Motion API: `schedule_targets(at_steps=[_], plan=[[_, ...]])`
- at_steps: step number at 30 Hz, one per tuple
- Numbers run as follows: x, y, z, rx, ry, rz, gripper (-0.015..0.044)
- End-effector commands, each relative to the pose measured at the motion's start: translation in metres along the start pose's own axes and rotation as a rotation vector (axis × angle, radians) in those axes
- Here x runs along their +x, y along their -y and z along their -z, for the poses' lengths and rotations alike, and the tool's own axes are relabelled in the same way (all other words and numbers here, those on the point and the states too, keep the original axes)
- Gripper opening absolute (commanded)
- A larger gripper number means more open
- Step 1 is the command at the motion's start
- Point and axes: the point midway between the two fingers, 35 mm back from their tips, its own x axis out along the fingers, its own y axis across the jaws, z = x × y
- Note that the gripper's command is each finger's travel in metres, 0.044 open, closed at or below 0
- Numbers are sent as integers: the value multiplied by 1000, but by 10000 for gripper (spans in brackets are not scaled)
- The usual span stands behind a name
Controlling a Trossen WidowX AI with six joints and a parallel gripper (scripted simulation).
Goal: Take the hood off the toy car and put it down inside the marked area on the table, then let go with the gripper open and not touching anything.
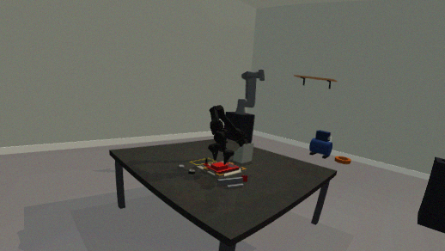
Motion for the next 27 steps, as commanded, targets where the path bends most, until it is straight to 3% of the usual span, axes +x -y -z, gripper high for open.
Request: schedule_targets(at_steps=[1,27], plan=[[6,1,1,-7,-2,6,440],[19,1,1,-7,-2,7,440]])
